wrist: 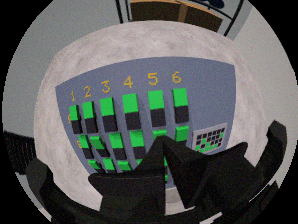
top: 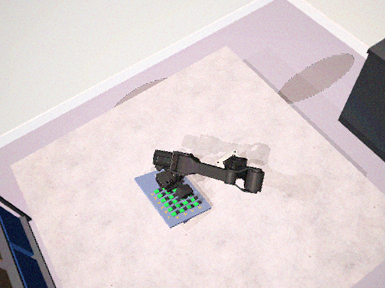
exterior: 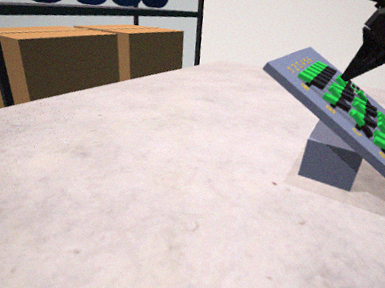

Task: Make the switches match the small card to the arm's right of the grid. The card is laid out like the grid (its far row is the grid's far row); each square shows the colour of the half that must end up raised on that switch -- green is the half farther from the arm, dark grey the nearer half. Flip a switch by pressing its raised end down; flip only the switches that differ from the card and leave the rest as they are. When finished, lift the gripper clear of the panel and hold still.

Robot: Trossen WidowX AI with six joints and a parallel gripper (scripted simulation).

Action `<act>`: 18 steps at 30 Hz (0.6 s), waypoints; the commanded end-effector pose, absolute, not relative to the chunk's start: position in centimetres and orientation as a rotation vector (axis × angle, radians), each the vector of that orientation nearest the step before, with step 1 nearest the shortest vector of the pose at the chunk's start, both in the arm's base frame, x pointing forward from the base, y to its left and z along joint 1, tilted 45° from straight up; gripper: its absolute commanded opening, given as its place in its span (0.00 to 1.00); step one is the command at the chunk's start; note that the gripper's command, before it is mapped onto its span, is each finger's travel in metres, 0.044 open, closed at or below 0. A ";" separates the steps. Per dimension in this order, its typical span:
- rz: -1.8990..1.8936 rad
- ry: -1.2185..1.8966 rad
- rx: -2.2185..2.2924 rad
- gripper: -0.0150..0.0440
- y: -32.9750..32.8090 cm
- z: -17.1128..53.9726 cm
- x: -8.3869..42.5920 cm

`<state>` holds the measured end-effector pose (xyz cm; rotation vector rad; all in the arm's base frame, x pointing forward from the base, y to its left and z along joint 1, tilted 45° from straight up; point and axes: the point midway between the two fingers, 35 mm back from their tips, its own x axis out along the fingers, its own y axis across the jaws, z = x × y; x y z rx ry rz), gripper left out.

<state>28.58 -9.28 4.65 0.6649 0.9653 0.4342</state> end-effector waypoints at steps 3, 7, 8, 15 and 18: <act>0.435 0.963 0.671 0.25 -9.2 4.6 28.7; 0.435 0.963 0.671 0.25 -9.1 4.6 28.7; 0.435 0.963 0.671 0.25 -9.1 4.6 28.7; 0.435 0.963 0.671 0.25 -9.1 4.5 28.7; 0.435 0.963 0.671 0.25 -9.1 4.5 28.8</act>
